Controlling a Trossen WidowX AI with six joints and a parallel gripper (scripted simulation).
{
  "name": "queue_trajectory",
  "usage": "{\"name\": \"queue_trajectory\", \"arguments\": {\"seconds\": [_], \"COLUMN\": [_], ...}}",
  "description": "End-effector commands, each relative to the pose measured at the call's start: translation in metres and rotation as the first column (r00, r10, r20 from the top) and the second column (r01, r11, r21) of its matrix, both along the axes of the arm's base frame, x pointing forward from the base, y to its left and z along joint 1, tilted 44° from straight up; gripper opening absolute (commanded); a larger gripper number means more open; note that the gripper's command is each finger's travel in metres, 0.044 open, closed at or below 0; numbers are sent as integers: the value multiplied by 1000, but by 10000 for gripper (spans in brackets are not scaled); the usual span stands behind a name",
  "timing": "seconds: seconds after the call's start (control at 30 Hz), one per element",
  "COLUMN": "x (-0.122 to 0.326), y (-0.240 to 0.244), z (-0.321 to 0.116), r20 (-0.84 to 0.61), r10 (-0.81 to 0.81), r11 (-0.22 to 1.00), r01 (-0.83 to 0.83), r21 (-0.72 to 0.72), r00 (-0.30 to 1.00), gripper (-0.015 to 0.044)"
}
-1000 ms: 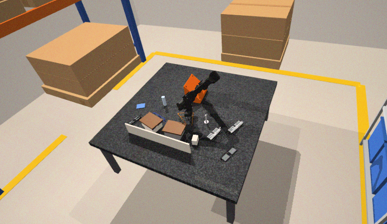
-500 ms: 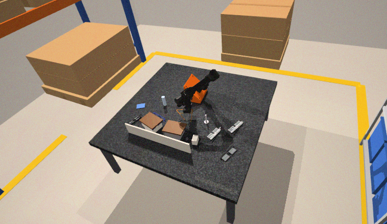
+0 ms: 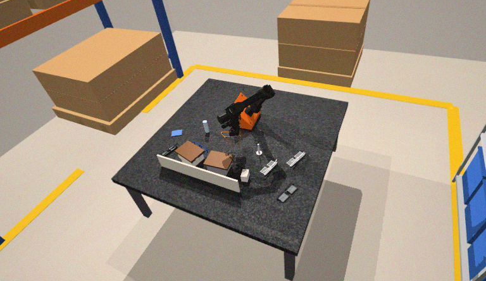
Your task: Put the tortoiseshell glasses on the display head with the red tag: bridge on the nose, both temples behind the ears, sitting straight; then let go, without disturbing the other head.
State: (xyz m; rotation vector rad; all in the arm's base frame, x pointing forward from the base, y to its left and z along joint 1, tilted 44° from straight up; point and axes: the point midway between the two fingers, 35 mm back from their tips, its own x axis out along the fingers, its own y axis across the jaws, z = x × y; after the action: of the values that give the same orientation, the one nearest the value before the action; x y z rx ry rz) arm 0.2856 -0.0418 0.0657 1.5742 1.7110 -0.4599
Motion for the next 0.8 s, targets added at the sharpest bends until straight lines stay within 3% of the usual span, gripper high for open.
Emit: {"name": "queue_trajectory", "arguments": {"seconds": [0.0, 0.77], "x": [2, -26], "y": [9, 126], "z": [11, 121], "r20": [0, 2], "r10": [2, 0], "r11": [1000, 1000], "r01": [-2, 0], "r21": [-9, -6], "r00": [1000, 1000], "gripper": [0, 0]}}
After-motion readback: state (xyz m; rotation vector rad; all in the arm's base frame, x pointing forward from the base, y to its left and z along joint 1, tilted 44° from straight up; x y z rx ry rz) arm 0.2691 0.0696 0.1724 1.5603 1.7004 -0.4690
